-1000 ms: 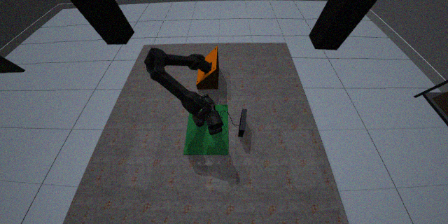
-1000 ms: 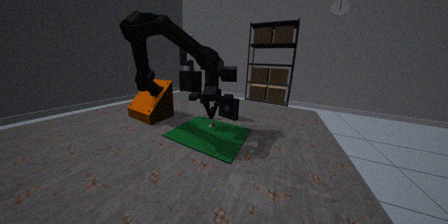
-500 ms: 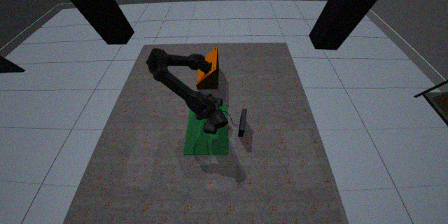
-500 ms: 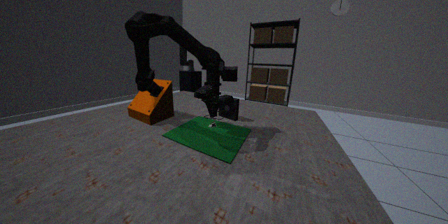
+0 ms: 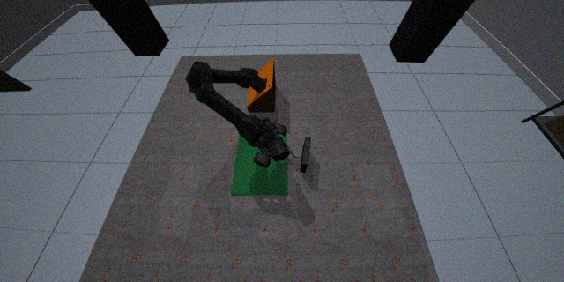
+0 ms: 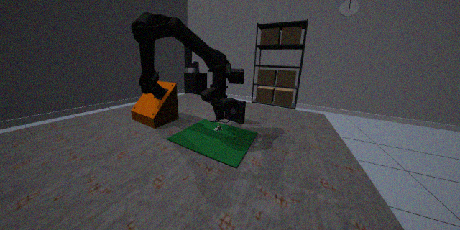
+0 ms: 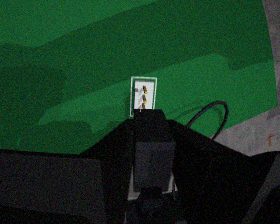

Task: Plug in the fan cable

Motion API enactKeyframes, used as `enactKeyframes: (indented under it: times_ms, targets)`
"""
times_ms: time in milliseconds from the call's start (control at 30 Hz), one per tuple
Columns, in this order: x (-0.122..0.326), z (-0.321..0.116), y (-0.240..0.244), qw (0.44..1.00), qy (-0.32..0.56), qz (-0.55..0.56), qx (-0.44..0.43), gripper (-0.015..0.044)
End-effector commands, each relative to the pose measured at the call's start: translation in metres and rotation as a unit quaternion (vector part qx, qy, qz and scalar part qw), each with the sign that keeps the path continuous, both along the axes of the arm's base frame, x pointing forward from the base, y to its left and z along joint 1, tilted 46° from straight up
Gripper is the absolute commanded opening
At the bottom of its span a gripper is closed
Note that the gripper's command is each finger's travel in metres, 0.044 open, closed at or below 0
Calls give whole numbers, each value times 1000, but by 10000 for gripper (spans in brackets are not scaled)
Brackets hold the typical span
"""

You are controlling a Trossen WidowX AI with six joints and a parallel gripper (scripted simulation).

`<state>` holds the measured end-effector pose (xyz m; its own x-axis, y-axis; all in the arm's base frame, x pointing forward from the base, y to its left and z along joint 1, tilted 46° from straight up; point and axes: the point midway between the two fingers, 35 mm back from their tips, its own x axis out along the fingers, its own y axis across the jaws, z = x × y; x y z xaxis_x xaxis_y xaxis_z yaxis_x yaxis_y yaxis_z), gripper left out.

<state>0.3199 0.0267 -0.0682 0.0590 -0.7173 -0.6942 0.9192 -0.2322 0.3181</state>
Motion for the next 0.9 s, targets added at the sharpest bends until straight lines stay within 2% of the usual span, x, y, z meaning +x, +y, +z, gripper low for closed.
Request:
enactKeyframes:
  times_ms: [0,867]
  targets:
    - [-1,2,-1,1000,-6,-7,3,0]
    - [-5,4,-6,1000,-3,-4,3,0]
